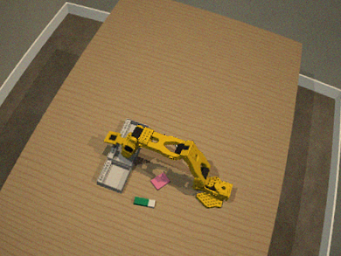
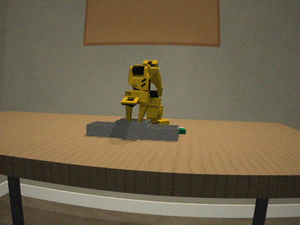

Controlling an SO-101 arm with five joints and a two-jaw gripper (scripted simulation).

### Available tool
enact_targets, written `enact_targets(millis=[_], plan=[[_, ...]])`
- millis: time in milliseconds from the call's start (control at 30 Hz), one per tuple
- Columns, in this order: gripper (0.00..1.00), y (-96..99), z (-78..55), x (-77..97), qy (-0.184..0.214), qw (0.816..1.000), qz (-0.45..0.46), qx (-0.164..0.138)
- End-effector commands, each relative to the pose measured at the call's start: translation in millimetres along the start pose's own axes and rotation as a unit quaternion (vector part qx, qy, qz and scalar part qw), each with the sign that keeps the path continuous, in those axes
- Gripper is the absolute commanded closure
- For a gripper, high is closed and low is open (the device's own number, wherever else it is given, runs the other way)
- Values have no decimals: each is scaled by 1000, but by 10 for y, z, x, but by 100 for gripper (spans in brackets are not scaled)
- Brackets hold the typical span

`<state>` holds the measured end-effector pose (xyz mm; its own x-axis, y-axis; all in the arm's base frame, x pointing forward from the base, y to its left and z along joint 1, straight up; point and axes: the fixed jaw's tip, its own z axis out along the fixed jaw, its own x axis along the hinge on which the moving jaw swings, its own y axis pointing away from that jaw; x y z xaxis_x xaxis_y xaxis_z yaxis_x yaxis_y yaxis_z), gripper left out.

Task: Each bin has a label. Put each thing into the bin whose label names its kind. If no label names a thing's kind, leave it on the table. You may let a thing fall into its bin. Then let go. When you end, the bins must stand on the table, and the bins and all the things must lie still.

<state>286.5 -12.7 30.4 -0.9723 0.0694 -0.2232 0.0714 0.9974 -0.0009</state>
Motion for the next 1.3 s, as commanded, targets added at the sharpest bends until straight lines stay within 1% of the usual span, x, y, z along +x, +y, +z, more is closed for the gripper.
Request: enact_targets(millis=[0,200,233,800,1267], plan=[[100,36,-133,-112,-41,999,-2,-2],[100,36,-128,-111,-41,999,-2,-2],[100,36,-174,-117,-53,999,-2,-2],[100,36,-173,-117,-53,999,-2,-2],[100,36,-114,-107,-53,999,-2,-2]])
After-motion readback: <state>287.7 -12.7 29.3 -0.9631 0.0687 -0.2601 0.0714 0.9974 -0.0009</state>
